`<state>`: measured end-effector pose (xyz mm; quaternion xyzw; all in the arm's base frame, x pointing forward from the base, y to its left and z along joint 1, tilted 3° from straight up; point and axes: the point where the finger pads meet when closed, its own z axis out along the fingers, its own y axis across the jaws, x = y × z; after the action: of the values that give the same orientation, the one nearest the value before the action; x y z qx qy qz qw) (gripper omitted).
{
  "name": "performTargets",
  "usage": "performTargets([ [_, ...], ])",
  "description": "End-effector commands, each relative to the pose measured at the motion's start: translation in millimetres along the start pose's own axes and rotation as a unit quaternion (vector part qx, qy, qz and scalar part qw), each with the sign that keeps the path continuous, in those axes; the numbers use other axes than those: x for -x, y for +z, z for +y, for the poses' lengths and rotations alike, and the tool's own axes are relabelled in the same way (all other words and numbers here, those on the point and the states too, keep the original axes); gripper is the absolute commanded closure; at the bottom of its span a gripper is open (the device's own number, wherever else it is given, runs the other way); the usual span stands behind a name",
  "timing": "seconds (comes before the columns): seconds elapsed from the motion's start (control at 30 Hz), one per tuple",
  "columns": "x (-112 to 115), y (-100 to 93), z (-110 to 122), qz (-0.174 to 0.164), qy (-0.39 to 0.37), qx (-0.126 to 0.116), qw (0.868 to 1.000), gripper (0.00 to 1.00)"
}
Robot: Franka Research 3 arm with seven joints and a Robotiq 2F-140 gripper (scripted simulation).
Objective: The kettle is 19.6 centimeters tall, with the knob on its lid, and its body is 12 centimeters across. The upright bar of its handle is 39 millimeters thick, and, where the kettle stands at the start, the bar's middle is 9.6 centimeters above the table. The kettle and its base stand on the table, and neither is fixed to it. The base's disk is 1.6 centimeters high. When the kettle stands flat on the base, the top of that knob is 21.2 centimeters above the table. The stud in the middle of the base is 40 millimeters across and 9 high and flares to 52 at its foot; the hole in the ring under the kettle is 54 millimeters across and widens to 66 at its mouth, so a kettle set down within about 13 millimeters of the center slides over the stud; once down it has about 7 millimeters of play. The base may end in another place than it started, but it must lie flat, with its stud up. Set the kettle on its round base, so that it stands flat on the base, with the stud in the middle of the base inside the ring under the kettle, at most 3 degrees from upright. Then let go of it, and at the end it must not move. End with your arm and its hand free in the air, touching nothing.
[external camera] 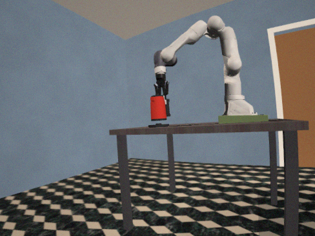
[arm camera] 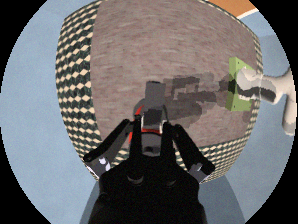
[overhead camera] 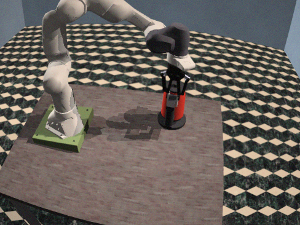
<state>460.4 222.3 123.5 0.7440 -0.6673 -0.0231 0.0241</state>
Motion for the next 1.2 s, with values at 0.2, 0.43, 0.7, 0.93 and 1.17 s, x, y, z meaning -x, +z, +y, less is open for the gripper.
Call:
performTargets([
  [0.2, 3.8, -4.4, -3.0, -0.003, 0.003, -0.004, 1.000, 1.00],
  [0.43, 7.9, -5.0, -3.1, -0.003, 0.003, -0.004, 1.000, 1.00],
  [0.7, 9.1, -5.1, -3.1, -0.003, 0.003, -0.004, 1.000, 1.00],
  [0.93, 9.1, -5.1, -3.1, -0.003, 0.003, -0.004, 1.000, 1.00],
  [1.17, 9.1, -5.1, -3.1, -0.003, 0.003, -0.004, 1.000, 1.00],
])
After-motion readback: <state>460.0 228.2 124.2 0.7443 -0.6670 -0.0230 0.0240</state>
